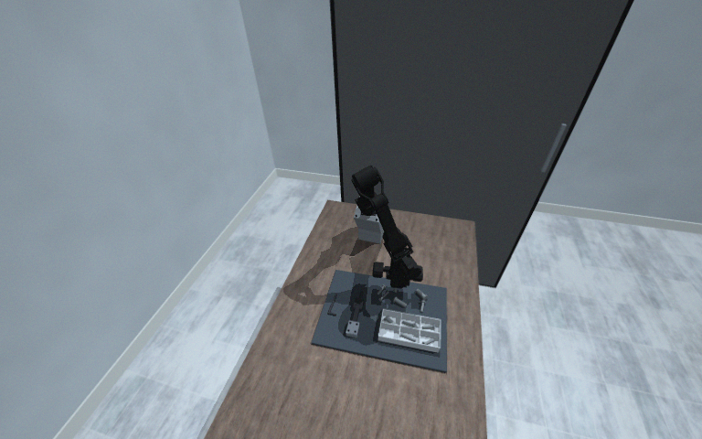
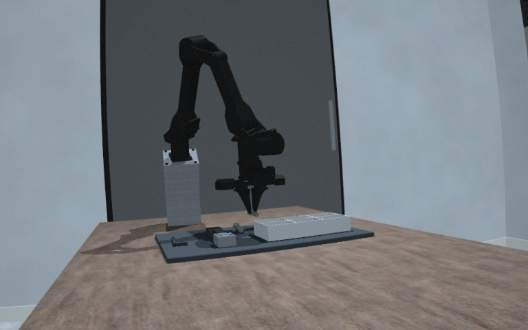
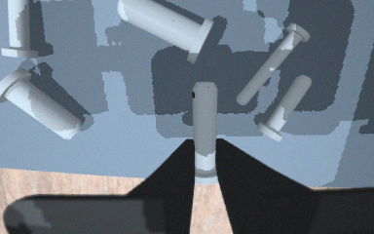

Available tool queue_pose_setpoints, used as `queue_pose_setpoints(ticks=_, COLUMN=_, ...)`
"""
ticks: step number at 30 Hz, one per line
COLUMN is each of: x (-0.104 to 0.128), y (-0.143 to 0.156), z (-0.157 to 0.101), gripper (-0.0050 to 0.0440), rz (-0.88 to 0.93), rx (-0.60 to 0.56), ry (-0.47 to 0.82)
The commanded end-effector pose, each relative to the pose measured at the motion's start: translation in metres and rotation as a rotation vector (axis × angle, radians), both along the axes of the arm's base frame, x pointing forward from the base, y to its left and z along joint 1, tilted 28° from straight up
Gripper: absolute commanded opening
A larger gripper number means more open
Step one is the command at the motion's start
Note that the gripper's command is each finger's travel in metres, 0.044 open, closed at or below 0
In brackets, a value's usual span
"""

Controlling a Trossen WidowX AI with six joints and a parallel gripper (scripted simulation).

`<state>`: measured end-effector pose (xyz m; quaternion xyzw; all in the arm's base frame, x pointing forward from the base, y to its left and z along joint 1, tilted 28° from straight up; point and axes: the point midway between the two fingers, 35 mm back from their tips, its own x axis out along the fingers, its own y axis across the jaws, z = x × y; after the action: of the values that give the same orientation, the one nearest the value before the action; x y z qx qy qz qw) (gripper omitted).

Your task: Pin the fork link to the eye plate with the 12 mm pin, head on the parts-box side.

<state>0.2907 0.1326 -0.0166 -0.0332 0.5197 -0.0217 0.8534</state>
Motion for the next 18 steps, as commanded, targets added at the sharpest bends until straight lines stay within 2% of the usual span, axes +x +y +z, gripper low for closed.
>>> queue_pose_setpoints(ticks=1, x=0.0003, y=-0.0004, z=0.0012, gripper=0.0013, rz=-0.065, rx=0.029, ry=-0.009)
queue_pose_setpoints(ticks=18, x=-0.0004, y=-0.0003, z=0.0025, gripper=0.0013, rz=-0.289, rx=0.146, ry=-0.027)
